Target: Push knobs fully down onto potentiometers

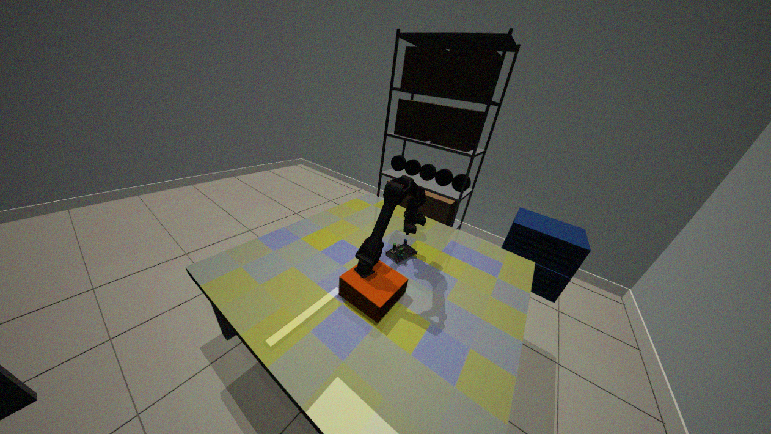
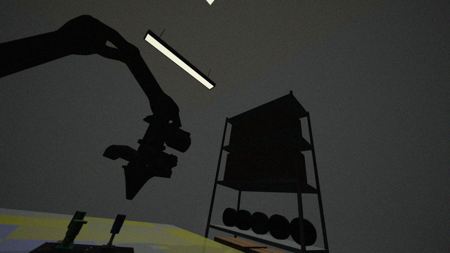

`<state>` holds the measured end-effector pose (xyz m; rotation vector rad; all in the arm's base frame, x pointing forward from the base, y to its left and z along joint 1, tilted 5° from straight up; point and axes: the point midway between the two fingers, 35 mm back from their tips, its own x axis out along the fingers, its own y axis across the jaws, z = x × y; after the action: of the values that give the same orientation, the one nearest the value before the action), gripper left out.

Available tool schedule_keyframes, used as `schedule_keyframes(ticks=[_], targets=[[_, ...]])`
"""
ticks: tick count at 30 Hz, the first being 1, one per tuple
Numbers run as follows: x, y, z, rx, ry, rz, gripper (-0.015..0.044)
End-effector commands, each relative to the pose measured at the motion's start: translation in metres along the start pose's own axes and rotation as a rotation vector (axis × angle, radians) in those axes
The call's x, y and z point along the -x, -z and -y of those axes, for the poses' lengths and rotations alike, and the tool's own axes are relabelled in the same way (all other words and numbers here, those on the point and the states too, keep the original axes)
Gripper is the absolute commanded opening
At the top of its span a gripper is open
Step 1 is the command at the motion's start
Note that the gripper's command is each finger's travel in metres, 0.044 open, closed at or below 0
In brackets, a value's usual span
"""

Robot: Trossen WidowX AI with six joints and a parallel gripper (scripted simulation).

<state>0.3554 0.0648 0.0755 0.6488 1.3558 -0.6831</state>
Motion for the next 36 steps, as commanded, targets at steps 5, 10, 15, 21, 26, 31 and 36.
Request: schedule_keyframes(ticks=[5,10,15,21,26,31,36], targets=[[-0.0019,0.0006,0.0002,-0.279,0.001,-0.003,0.0],[-0.0026,0.0006,0.0002,-0.453,0.0,-0.003,0.0],[-0.0032,0.0007,0.0001,-0.627,0.0,-0.003,0.0],[-0.0039,0.0008,0.0001,-0.835,0.001,-0.003,0.0],[-0.0045,0.0009,0.0001,-1.009,0.001,-0.004,0.0],[-0.005,0.0008,0.0002,-1.183,0.001,-0.003,0.0],[-0.0055,0.0008,0.0003,-1.357,0.002,-0.003,0.0]])
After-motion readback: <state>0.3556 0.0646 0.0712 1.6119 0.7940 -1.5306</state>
